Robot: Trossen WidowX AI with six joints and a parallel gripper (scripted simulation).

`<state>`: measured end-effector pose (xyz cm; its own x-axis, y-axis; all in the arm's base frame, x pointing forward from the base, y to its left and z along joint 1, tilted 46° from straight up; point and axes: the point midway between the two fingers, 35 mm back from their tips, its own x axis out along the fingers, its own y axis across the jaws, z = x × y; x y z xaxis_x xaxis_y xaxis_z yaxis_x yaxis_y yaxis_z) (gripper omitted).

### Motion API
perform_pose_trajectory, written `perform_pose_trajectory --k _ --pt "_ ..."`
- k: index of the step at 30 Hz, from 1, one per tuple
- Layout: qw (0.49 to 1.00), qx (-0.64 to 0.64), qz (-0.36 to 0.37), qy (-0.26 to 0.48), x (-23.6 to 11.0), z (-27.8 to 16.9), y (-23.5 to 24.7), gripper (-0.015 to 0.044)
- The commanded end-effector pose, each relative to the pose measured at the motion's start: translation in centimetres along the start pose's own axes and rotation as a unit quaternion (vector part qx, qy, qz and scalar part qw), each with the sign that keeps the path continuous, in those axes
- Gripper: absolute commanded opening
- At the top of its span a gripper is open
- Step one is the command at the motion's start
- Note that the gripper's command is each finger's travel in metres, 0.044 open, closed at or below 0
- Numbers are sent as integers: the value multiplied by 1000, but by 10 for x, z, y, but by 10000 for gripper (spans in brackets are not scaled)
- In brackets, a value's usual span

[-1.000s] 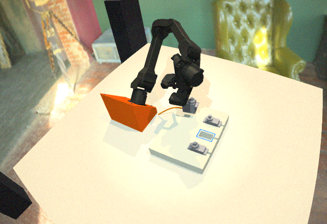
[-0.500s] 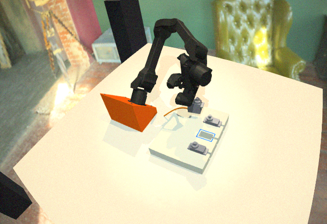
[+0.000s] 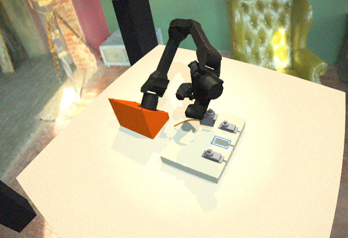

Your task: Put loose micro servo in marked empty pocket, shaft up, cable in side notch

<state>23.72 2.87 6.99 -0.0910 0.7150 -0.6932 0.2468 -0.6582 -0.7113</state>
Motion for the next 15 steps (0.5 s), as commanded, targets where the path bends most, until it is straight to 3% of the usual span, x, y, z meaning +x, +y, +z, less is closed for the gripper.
perform_pose_trajectory --k 1,15 --pt "1000 -3 3 0 -1 3 21 0" --pt "998 -63 4 0 -1 7 44 0"
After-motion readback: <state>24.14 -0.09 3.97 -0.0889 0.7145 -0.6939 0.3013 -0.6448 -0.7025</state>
